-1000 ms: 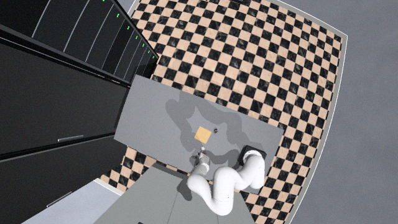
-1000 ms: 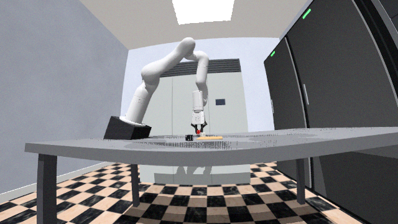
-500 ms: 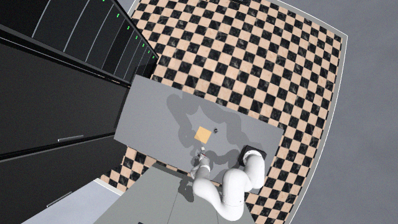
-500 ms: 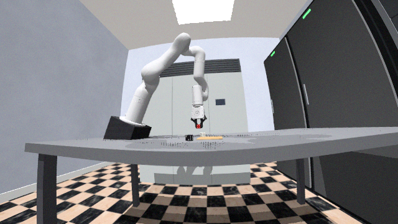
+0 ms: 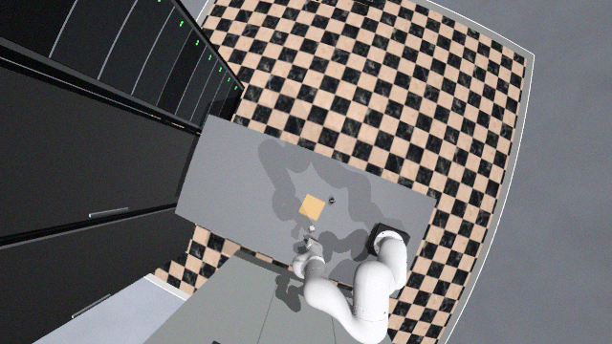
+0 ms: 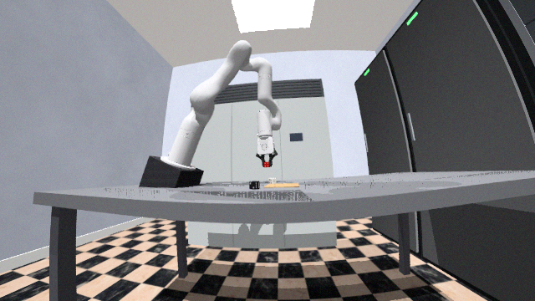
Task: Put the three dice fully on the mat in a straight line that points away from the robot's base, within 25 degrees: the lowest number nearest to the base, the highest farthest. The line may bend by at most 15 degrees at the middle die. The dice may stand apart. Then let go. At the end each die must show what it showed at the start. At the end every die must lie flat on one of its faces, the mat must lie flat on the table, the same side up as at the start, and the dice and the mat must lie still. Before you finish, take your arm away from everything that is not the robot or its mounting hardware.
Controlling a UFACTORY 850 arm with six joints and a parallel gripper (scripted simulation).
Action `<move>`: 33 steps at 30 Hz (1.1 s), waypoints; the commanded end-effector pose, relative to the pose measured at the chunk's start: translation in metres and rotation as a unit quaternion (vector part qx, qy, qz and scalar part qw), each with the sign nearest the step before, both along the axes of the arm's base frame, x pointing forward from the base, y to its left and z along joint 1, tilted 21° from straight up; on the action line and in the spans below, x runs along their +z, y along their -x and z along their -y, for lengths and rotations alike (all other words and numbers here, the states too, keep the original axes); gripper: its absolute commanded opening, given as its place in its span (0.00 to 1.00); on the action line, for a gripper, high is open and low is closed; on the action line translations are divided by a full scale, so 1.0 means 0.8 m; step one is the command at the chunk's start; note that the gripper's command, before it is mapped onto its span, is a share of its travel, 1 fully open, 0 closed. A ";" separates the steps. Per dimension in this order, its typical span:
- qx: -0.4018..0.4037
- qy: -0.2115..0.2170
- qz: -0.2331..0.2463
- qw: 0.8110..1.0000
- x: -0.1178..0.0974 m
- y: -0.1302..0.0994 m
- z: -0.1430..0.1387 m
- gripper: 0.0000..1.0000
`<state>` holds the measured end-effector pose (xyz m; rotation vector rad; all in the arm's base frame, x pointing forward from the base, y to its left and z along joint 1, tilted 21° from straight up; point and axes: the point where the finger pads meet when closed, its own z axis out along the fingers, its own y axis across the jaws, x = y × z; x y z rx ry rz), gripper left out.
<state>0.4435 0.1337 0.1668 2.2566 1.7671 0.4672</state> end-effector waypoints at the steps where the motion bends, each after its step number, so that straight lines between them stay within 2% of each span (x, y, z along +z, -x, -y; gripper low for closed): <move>1: -0.004 0.012 -0.015 1.000 0.008 0.002 0.000 0.27; 19: -0.003 0.012 -0.013 1.000 0.010 0.001 0.003 0.27; 24: 0.010 0.012 -0.002 1.000 0.017 -0.020 0.044 0.27; 26: 0.010 0.012 -0.002 1.000 0.017 -0.020 0.044 0.27; 30: 0.030 0.017 0.005 0.999 0.023 -0.038 0.110 0.27; 33: 0.035 0.019 0.004 0.999 0.025 -0.039 0.129 0.27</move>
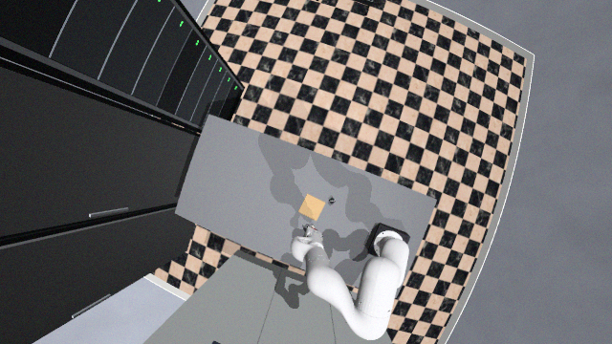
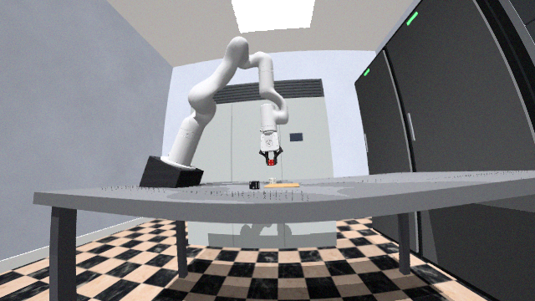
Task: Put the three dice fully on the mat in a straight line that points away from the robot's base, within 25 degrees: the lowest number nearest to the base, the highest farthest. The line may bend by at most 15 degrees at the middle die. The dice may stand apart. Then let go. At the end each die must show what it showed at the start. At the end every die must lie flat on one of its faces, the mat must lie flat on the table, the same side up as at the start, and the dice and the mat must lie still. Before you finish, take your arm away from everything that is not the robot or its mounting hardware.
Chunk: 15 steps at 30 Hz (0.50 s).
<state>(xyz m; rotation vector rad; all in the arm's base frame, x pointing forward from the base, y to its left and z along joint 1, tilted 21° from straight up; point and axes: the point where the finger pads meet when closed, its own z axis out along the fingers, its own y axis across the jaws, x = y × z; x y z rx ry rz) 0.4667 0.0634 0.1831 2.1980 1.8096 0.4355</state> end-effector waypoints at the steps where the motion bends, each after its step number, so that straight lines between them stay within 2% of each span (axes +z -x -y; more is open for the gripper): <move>1: 0.019 0.002 0.003 1.000 0.005 -0.011 0.059 0.27; 6: 0.034 0.012 -0.007 0.999 0.007 -0.004 0.120 0.27; 15: 0.039 0.017 -0.014 0.999 0.008 0.002 0.146 0.27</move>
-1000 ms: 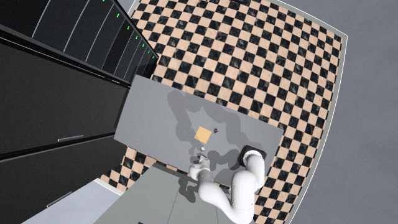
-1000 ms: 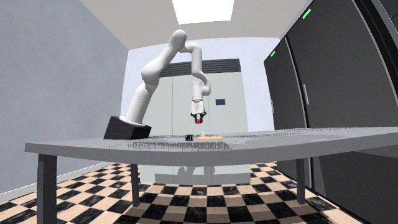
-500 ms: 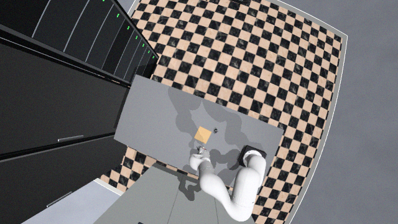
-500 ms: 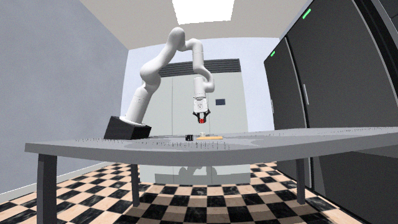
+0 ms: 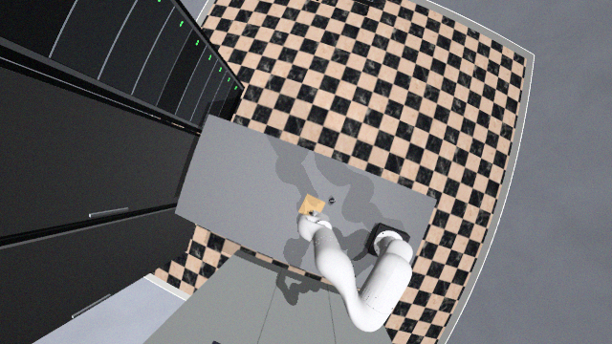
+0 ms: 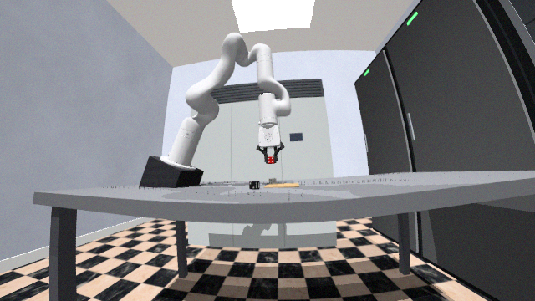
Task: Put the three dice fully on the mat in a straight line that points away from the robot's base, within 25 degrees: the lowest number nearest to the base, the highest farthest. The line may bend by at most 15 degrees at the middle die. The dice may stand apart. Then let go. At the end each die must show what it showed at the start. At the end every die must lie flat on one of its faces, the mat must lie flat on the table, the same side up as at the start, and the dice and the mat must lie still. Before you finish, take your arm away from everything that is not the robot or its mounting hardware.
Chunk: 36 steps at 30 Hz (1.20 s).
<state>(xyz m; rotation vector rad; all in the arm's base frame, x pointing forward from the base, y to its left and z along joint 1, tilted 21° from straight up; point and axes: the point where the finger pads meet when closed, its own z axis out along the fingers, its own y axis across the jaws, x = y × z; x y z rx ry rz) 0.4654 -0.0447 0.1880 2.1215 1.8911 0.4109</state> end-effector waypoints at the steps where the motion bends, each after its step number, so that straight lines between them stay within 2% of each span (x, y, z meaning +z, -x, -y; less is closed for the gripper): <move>1: 0.003 0.002 -0.010 1.000 0.001 0.001 0.011 0.27; 36: 0.003 0.002 -0.011 1.000 -0.006 -0.003 0.011 0.27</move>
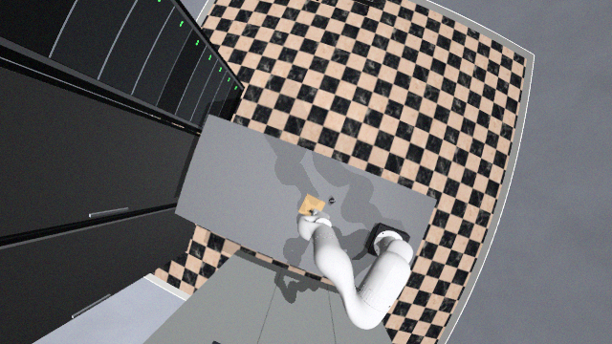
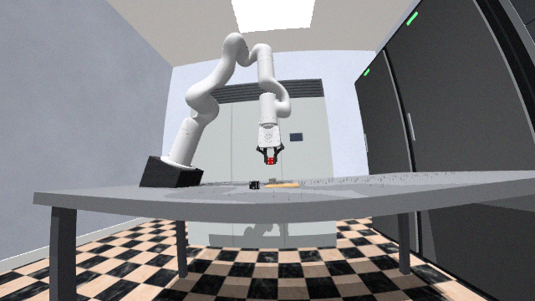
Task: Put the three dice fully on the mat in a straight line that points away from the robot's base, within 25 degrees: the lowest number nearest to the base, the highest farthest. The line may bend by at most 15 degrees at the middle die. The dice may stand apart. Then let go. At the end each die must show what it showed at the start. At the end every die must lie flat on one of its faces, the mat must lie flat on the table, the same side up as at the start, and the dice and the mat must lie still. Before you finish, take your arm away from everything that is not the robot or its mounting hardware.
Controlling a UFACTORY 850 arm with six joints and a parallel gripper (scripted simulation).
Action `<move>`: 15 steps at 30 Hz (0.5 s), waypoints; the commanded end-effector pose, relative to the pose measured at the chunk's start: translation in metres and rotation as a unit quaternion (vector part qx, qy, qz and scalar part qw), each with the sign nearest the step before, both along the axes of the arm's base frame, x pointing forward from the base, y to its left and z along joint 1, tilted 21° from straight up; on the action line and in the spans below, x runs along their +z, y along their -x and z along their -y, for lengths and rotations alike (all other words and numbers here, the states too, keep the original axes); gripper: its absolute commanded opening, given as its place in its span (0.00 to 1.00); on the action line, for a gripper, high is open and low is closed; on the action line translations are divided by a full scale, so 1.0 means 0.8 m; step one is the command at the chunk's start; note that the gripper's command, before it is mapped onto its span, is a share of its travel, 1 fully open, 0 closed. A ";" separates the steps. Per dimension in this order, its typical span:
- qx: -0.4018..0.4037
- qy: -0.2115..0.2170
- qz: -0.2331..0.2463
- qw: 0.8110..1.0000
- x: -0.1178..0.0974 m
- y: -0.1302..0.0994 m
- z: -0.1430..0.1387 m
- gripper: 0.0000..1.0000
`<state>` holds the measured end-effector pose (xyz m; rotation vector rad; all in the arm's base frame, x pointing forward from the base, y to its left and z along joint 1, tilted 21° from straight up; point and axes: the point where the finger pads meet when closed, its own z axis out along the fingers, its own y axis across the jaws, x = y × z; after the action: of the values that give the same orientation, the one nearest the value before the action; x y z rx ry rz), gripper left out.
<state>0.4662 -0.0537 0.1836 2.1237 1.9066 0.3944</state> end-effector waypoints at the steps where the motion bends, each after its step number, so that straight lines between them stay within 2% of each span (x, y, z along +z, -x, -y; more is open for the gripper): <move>1: -0.001 0.001 -0.003 1.000 -0.001 -0.002 0.000 0.27; 15: -0.001 0.001 -0.003 1.000 -0.009 -0.005 0.000 0.27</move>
<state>0.4689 -0.0537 0.1775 2.1289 1.9098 0.3822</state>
